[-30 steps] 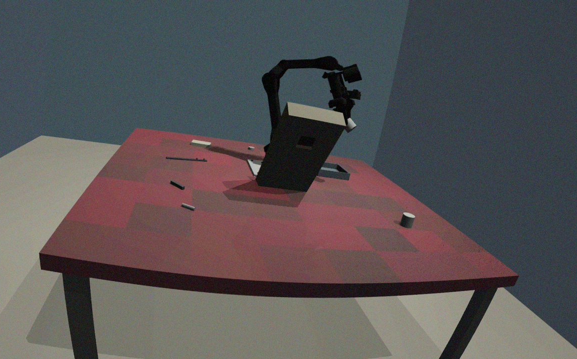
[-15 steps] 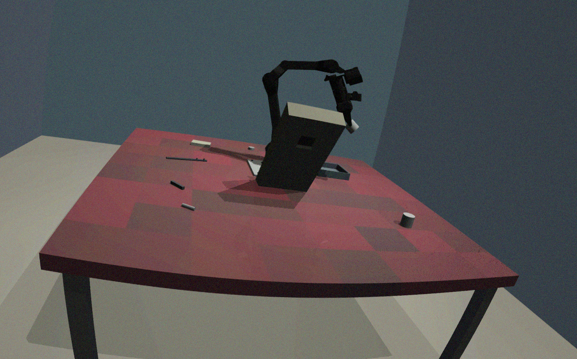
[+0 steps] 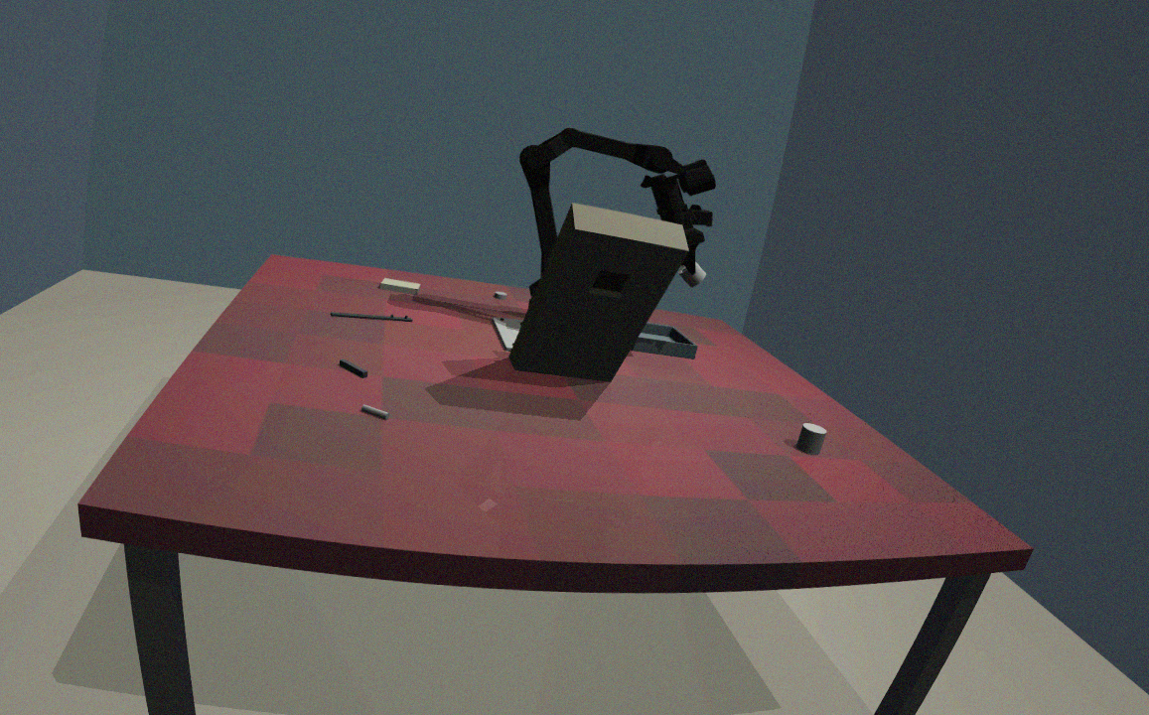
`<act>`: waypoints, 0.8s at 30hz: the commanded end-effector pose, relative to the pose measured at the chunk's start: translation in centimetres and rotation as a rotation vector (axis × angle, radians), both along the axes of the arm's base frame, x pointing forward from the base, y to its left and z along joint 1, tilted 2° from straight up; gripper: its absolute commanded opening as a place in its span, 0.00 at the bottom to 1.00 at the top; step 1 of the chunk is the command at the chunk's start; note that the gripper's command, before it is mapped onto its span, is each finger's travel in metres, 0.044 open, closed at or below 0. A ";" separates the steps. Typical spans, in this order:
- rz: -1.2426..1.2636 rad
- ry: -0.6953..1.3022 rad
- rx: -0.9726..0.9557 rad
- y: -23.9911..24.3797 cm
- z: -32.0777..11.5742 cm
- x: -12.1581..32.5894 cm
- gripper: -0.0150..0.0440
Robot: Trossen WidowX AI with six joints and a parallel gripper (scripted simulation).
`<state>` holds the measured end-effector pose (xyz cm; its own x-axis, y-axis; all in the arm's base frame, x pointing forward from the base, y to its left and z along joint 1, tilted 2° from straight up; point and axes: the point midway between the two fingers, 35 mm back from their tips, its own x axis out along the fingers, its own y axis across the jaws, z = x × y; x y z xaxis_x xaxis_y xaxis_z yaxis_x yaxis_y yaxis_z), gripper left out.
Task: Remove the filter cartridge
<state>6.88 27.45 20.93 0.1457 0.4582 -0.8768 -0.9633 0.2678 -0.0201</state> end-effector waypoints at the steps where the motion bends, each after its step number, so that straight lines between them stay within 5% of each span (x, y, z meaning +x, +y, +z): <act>1: 0.074 0.004 0.009 0.4 -1.4 -1.9 0.25; 24: 0.335 0.015 0.006 0.1 -8.6 -8.9 0.25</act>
